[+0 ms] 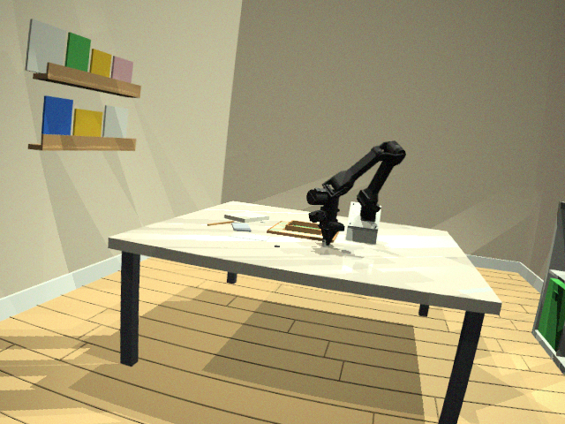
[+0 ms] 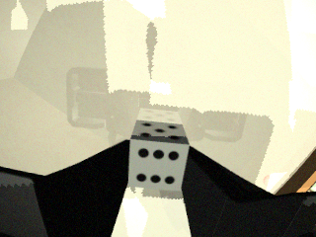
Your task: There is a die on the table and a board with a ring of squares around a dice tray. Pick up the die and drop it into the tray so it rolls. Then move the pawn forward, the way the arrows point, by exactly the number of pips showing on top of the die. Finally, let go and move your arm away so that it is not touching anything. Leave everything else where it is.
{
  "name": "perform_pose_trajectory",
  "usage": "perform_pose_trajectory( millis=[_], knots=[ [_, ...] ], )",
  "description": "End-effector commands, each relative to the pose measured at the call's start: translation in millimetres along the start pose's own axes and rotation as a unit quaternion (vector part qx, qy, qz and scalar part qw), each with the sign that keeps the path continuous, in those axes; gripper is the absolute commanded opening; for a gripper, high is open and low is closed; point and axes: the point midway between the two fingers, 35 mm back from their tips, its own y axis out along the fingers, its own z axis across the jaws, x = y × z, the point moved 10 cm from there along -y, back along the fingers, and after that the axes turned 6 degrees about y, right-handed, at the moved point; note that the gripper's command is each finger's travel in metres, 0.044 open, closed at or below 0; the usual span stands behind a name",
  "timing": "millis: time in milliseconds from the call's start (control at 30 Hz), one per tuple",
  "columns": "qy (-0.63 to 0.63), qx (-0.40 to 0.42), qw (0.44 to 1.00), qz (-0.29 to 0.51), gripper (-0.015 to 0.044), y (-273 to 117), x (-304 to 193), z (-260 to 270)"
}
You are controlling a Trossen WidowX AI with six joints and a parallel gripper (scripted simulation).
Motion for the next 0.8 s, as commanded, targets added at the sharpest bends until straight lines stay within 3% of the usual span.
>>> perform_pose_trajectory(
  millis=[0, 767],
  knots=[
    [0.001, -0.002, 1.000, -0.001, 0.0018, 0, 0, 0],
    [-0.001, -0.013, 1.000, 0.006, 0.0000, -94, 11, -11]
  ],
)
